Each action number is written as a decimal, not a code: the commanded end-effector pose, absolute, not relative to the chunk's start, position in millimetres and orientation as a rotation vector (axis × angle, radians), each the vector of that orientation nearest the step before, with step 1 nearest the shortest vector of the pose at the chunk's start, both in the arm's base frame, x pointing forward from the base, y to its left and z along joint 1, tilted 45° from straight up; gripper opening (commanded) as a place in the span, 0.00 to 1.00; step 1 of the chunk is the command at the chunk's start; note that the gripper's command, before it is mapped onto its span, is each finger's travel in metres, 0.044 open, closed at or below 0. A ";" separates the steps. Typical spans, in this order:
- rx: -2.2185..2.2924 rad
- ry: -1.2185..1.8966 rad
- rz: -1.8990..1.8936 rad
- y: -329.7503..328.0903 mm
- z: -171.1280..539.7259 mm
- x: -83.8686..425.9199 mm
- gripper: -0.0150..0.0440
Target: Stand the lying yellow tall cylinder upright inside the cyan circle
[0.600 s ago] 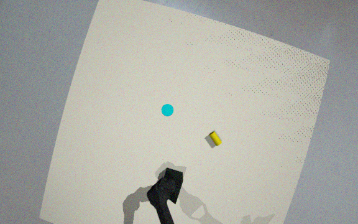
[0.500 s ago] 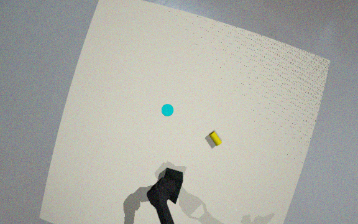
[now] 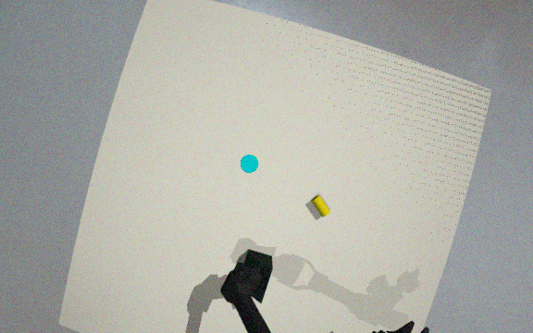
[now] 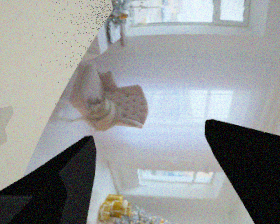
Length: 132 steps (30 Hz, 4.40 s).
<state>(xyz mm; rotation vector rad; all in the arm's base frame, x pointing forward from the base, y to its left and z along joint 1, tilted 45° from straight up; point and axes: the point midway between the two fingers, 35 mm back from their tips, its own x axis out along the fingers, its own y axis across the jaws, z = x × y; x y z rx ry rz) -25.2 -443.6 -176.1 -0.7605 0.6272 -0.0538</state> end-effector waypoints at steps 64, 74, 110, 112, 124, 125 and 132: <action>-0.057 1.025 1.075 -89.4 -112.5 279.0 0.78; -0.057 1.025 1.075 -89.4 -112.5 279.0 0.43; -0.060 1.029 1.073 -161.9 -40.4 271.3 0.43; -0.059 1.029 1.073 -165.6 -35.7 269.9 0.43; 0.012 1.091 1.012 -156.1 -16.8 281.5 0.43; 0.021 1.099 1.004 -154.6 -14.6 282.9 0.43; 0.085 1.149 0.948 -143.8 0.6 292.4 0.43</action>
